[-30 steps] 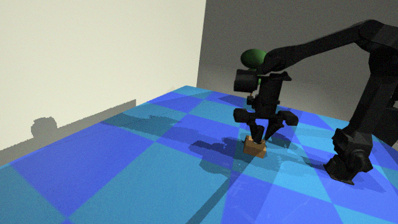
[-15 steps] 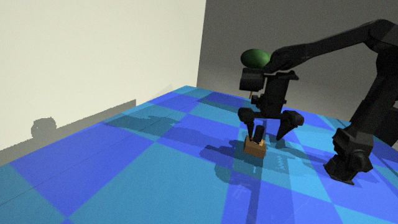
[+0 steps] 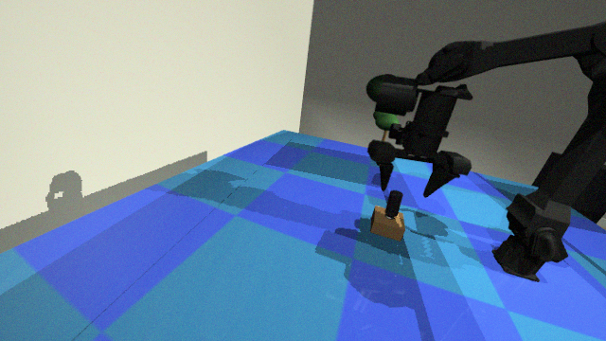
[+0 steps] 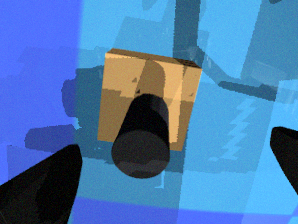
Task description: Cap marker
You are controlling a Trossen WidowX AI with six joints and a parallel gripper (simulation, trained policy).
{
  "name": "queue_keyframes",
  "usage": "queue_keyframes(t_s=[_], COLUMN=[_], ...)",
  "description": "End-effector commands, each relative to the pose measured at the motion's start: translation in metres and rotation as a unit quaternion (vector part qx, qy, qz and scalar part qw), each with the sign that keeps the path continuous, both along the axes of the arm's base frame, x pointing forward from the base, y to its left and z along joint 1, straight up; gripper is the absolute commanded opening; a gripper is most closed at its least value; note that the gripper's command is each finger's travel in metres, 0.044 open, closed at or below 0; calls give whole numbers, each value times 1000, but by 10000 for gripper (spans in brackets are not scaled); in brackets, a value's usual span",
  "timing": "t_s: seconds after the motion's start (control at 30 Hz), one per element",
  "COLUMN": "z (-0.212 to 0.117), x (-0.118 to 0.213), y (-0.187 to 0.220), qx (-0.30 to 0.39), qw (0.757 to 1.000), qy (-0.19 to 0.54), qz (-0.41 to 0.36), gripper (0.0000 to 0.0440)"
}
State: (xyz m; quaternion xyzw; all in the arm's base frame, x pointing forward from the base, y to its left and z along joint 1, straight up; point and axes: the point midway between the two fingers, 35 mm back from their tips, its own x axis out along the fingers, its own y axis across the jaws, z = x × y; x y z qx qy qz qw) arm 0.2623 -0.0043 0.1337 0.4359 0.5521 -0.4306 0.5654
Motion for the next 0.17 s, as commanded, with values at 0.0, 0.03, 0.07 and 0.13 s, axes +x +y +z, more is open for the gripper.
queue_keyframes(t_s=[0.0, 0.03, 0.07, 0.13], z=[9, 11, 13, 17], x=[0, 0, -1, -2], y=[-1, -1, -2, -2], qx=[-2, -2, -2, -2], qw=[1000, 1000, 1000, 1000], qy=[-12, -14, -16, -19], qz=[3, 4, 5, 7], gripper=[440, 440, 439, 434])
